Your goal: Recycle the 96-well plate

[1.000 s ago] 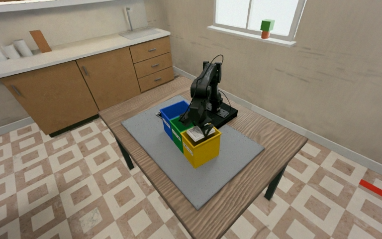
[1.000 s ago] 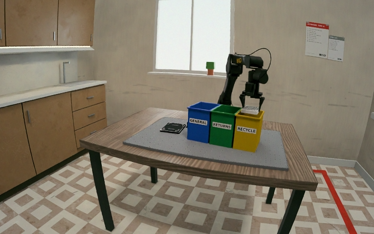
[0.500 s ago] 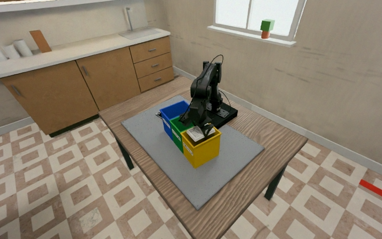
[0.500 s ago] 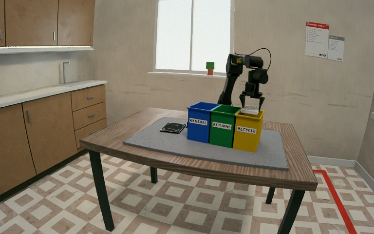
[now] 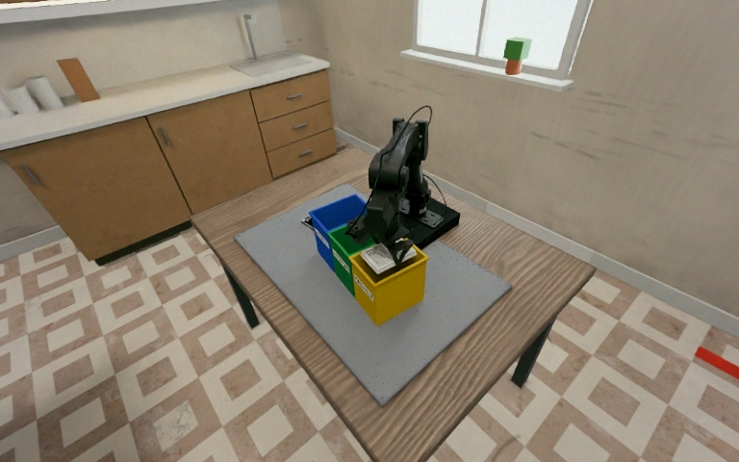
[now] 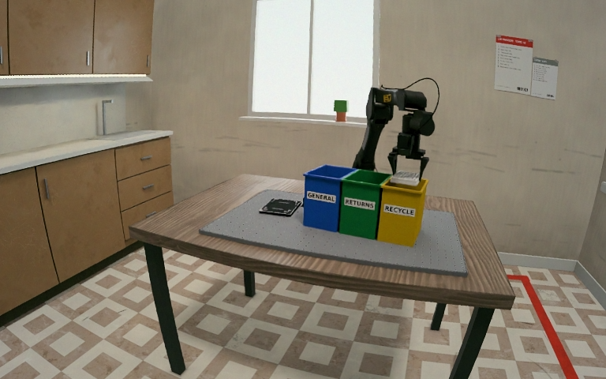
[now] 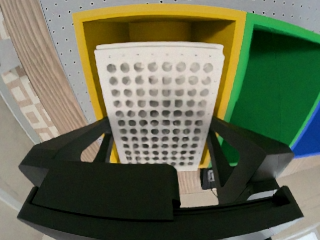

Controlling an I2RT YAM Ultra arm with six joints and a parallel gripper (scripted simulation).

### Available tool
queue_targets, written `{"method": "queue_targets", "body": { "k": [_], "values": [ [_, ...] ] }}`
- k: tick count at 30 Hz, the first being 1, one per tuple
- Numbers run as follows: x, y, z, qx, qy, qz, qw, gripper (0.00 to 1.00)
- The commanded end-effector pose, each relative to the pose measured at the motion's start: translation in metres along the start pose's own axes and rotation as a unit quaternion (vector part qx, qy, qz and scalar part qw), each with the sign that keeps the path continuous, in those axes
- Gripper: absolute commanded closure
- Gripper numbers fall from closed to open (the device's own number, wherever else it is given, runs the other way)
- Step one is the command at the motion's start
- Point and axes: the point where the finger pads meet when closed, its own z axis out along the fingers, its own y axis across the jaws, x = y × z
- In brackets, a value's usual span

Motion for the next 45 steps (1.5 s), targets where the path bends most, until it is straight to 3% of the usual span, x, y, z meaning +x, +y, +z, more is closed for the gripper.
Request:
{"method": "queue_targets", "body": {
  "k": [1,45],
  "values": [
    [-0.0002,-0.0001,-0.0059,0.0,-0.007,-0.001,1.0,1.0],
    [0.0026,0.0019,-0.0007,0.001,-0.012,-0.003,1.0,1.0]
  ]
}}
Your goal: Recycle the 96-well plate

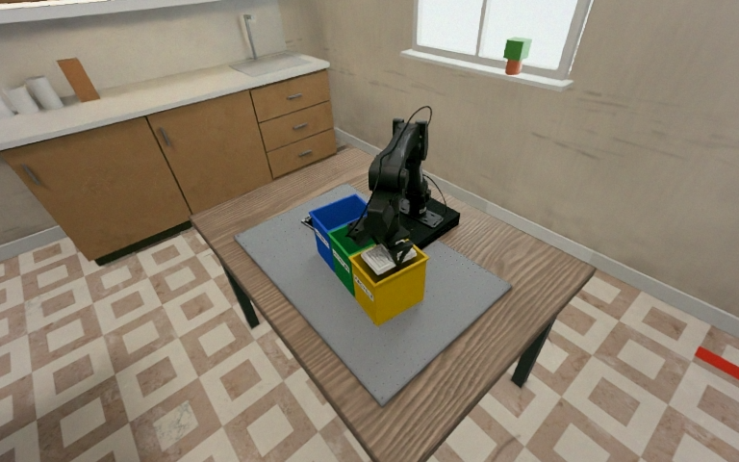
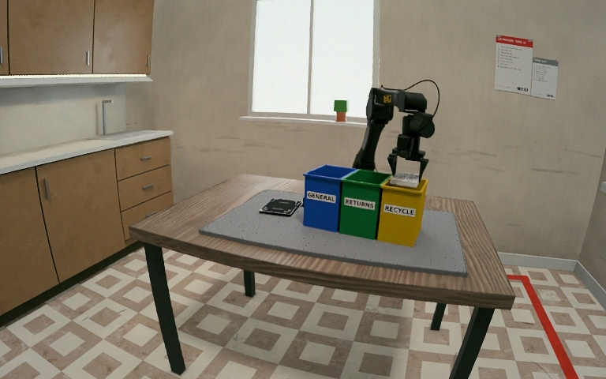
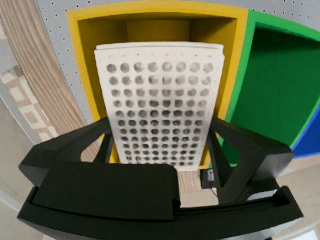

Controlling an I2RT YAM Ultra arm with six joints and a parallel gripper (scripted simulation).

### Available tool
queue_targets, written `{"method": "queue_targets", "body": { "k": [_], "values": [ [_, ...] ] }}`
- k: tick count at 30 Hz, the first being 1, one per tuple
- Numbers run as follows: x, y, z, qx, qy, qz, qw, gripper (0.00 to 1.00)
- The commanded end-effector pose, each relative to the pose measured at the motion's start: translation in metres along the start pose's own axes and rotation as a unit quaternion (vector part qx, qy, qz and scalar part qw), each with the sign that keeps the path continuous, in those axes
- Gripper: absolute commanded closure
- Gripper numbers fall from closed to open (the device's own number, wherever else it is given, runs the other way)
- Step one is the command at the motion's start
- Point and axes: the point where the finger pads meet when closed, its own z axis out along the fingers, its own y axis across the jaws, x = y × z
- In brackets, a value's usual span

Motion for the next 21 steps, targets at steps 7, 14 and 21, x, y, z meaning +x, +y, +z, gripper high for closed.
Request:
{"method": "queue_targets", "body": {
  "k": [7,14,21],
  "values": [
    [-0.004,0.008,-0.008,-0.013,-0.029,-0.005,0.999,1.0],
    [0.0,0.005,0.001,-0.005,-0.019,-0.005,1.0,1.0],
    [-0.002,0.007,0.003,-0.011,-0.027,-0.005,1.0,1.0]
  ]
}}
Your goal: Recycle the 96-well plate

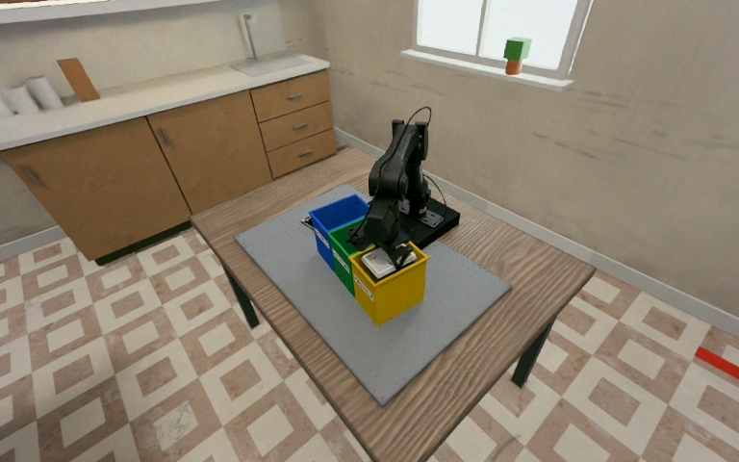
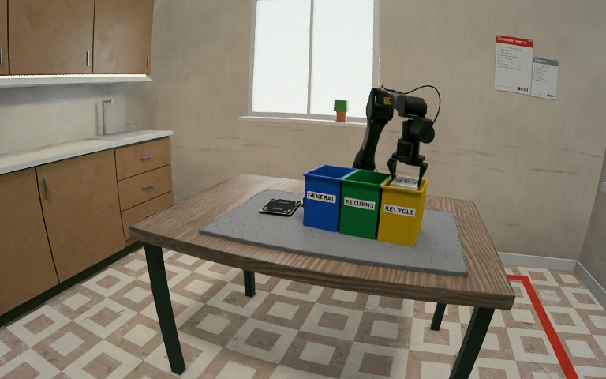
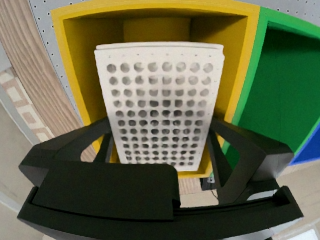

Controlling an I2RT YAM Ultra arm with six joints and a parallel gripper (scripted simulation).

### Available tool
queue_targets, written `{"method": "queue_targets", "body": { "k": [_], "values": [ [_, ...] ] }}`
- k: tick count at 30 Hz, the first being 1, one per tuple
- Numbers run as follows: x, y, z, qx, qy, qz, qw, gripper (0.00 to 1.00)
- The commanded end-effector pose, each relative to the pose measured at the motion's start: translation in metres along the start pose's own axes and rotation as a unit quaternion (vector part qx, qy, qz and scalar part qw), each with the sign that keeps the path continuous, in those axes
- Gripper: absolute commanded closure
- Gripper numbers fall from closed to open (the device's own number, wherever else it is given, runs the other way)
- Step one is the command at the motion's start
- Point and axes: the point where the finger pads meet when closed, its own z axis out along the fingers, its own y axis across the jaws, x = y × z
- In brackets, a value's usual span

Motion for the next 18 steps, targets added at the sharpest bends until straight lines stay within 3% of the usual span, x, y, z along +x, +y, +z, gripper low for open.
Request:
{"method": "queue_targets", "body": {
  "k": [1,14,18],
  "values": [
    [-0.004,0.008,-0.013,-0.018,-0.035,-0.005,0.999,1.0],
    [-0.001,0.006,-0.001,-0.009,-0.024,-0.005,1.0,1.0],
    [-0.004,0.009,-0.004,-0.018,-0.035,-0.005,0.999,1.0]
  ]
}}
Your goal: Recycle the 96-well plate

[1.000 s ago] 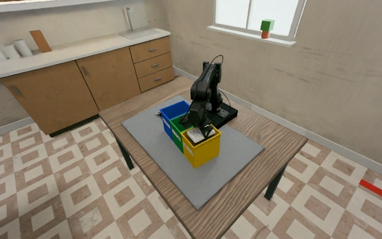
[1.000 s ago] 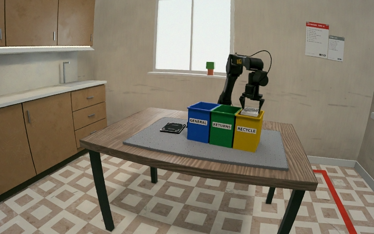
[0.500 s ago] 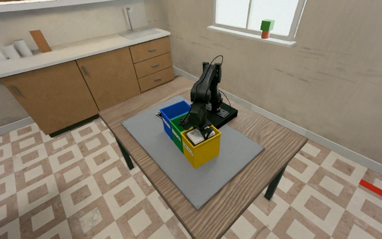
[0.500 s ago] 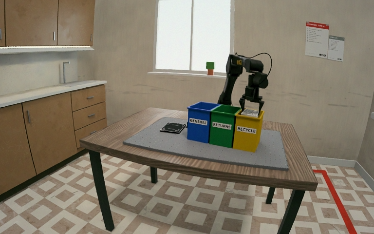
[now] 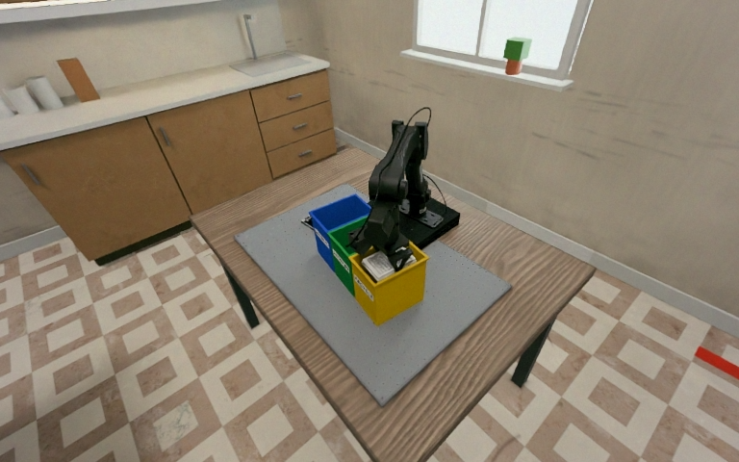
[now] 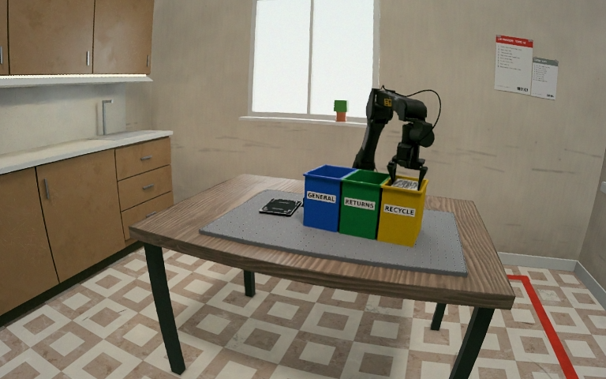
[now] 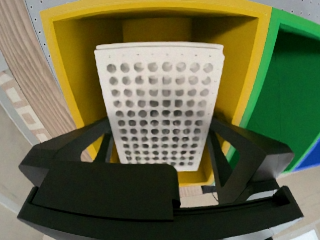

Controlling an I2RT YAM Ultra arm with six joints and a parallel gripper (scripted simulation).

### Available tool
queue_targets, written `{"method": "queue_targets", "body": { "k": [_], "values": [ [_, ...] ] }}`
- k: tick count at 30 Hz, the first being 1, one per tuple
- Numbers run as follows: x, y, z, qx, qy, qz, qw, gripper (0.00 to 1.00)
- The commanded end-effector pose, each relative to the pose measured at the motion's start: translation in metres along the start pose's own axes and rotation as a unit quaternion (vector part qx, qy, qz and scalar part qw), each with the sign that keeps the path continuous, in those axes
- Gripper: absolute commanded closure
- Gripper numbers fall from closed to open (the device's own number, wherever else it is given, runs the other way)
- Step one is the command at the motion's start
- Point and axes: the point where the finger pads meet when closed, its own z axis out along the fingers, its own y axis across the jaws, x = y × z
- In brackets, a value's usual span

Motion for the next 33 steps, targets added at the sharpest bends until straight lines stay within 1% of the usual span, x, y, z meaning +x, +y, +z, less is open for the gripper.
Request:
{"method": "queue_targets", "body": {
  "k": [1,6,10,33],
  "values": [
    [-0.0039,0.0086,-0.016,-0.02,-0.037,-0.005,0.999,1.0],
    [-0.0038,0.0086,-0.0151,-0.016,-0.032,-0.005,0.999,1.0],
    [-0.0026,0.0077,-0.0125,-0.007,-0.022,-0.005,1.0,1.0],
    [-0.0055,0.0057,-0.0103,-0.006,-0.02,-0.005,1.0,1.0]
  ]
}}
